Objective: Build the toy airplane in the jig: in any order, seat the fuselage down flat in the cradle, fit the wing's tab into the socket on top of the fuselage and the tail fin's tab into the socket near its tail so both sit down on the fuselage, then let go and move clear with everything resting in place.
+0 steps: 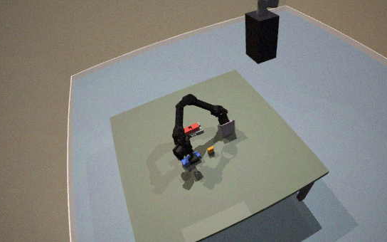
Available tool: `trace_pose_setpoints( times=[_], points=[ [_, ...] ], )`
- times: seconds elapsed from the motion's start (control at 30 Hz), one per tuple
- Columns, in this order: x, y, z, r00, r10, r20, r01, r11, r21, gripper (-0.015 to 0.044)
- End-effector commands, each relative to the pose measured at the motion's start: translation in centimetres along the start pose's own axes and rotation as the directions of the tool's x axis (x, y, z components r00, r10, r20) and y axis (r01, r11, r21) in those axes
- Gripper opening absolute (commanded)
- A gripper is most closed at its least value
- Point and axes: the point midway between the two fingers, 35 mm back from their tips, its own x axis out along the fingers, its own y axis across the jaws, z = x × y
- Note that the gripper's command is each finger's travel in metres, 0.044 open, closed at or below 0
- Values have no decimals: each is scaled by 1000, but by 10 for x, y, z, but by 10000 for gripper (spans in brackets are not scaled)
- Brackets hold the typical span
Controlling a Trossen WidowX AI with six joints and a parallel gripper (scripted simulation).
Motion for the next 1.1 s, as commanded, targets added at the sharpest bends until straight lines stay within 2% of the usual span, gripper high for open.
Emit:
trace_pose_setpoints(
  times=[0.0,0.17,0.47,0.73,0.93,1.07],
  points=[
    [11,-1,-2,1000,-10,-8,10,1000,-5,440],
    [16,-1,-2,1000,-10,-8,10,1000,-5,440],
    [16,-1,-2,1000,-10,-8,10,1000,-5,204],
    [16,-1,-2,1000,-10,-8,10,1000,-5,150],
    [7,2,3,1000,-6,25,5,1000,5,0],
    [-4,5,8,998,0,63,-1,1000,16,0]
  ],
)
